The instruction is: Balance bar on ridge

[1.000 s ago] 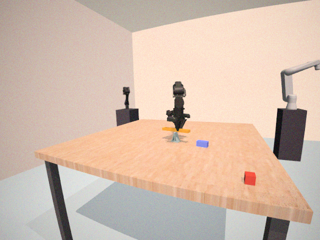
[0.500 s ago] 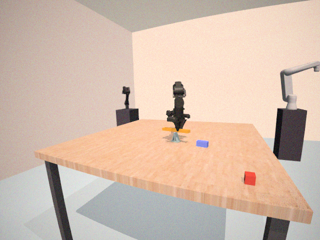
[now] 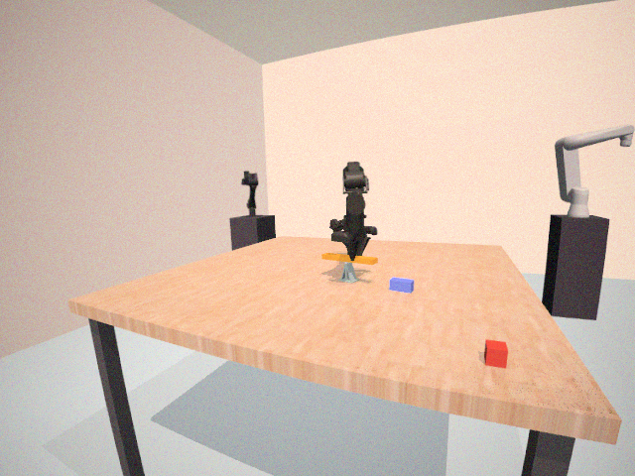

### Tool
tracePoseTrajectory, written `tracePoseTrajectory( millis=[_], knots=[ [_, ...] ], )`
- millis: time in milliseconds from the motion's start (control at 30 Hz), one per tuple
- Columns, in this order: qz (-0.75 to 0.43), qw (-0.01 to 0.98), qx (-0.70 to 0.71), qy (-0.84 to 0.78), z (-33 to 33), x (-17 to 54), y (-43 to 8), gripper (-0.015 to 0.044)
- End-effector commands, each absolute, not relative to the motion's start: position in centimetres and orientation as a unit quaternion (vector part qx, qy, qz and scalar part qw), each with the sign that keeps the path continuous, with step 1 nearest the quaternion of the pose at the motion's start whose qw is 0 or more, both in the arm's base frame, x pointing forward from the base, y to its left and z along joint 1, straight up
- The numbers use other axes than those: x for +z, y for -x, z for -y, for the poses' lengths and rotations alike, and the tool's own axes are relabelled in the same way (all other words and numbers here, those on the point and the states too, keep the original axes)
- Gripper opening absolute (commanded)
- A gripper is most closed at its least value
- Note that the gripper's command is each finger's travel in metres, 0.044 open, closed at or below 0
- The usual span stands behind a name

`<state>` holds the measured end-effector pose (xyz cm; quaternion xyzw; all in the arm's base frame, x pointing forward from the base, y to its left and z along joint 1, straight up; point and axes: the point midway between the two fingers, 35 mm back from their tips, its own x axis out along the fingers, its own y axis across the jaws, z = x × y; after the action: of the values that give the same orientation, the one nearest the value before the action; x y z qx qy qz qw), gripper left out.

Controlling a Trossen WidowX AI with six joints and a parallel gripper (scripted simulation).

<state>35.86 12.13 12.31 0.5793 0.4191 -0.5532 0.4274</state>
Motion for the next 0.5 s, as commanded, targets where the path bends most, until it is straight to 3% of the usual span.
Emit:
tracePoseTrajectory(
  millis=[0,467],
  knots=[
    [-0.417,0.426,-0.554,-0.581,-12.12,12.26,-35.90,0.0000],
    [-0.417,0.426,-0.554,-0.581,-12.11,12.14,-35.91,0.0000]
  ],
)
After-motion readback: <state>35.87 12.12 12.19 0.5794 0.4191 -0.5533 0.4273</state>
